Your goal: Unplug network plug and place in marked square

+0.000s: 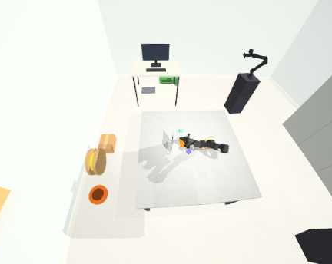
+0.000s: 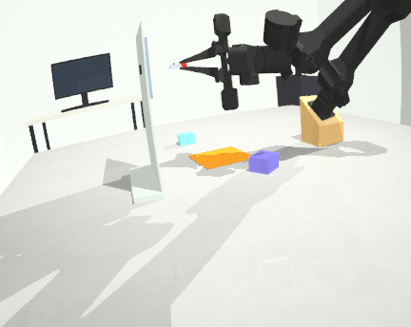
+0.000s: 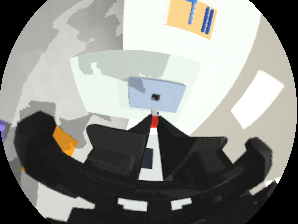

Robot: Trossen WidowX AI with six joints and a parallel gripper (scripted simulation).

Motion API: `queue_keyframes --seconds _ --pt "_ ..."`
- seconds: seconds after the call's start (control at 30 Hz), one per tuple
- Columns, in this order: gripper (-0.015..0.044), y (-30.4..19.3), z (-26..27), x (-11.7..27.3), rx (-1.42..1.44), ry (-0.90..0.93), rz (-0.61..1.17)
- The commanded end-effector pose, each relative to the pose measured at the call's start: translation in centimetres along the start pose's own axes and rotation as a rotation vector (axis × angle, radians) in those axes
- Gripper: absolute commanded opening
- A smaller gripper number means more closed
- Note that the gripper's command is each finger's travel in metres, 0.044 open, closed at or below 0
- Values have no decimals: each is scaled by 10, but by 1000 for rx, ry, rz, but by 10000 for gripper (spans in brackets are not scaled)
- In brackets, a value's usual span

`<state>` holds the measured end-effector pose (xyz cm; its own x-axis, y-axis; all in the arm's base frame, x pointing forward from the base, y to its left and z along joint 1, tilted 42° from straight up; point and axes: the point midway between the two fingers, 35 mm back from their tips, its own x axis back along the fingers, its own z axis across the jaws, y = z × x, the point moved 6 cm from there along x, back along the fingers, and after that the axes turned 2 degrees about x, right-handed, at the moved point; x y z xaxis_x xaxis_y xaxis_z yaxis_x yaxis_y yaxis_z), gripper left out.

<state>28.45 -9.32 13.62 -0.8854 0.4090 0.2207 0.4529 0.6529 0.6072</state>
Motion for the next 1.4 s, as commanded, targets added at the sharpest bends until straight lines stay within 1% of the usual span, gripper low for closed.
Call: queue_keyframes --seconds 0.0,0.7,1.37 --pt "0 -1 0 3 5 4 -1" --pt "0 -3 -2 9 0 1 1" --pt "0 -9 -52 26 6 4 1"
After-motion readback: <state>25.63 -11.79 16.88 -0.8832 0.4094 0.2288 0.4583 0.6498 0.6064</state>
